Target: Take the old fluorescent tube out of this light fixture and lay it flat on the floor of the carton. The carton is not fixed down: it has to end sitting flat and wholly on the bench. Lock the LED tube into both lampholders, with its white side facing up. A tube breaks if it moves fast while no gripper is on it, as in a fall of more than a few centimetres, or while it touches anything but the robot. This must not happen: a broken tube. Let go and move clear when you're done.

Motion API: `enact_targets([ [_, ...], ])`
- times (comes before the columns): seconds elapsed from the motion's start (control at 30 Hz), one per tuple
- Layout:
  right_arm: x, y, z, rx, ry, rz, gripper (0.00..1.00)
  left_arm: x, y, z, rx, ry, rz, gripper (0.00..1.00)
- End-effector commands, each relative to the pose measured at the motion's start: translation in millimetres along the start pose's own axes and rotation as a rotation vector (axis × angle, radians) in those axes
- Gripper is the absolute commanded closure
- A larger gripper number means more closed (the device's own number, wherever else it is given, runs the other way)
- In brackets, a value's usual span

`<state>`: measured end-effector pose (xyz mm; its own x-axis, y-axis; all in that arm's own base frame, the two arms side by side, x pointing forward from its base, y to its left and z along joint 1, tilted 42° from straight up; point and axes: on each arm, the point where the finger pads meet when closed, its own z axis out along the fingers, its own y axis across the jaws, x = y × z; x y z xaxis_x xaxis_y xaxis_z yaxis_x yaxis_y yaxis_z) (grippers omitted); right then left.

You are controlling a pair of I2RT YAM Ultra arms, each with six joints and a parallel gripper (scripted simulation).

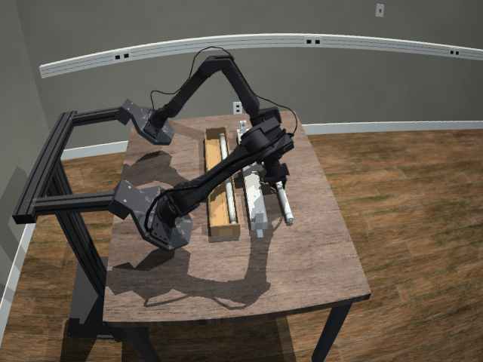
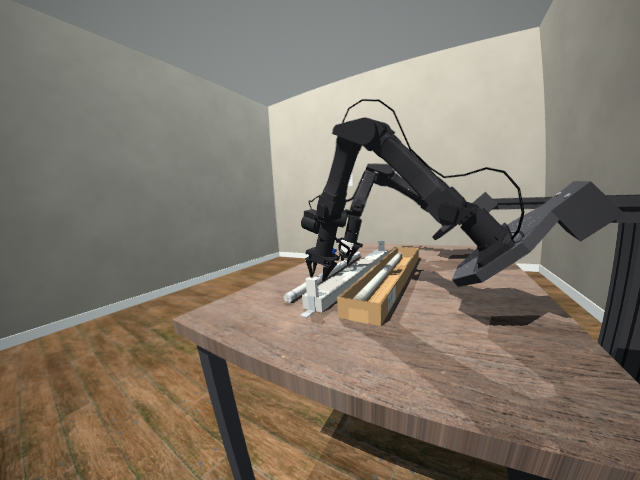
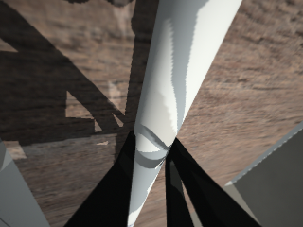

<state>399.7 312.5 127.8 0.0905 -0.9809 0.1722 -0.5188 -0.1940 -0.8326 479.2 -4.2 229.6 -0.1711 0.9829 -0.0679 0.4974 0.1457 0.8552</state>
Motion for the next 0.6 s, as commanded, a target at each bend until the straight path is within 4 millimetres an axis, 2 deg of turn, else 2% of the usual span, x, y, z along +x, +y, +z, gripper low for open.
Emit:
enact_targets([
  [0.0,-8,-27,-16,0.051,-0.04,0.049,0.89,-4,17,-14,-0.047,-0.02,-0.003,0.51],
  [0.3,-8,-27,-16,0.051,-0.04,0.049,0.89,-4,17,-14,-0.047,-0.02,-0.003,0.51],
  [0.33,-8,-27,-16,0.051,-0.04,0.049,0.89,-5,-3,-13,-0.001,-0.018,0.003,0.51],
  [0.4,-8,-27,-16,0.051,-0.04,0.049,0.89,-5,-3,-13,-0.001,-0.018,0.003,0.51],
  [0.43,-8,-27,-16,0.051,-0.04,0.049,0.89,-3,11,-23,-0.017,-0.004,-0.008,0.51],
  [0.47,-8,-27,-16,0.051,-0.04,0.049,0.89,-6,16,-29,-0.025,-0.008,-0.009,0.51],
  [0.57,-8,-27,-16,0.051,-0.04,0.049,0.89,-5,21,-40,-0.037,-0.008,-0.013,0.51],
])
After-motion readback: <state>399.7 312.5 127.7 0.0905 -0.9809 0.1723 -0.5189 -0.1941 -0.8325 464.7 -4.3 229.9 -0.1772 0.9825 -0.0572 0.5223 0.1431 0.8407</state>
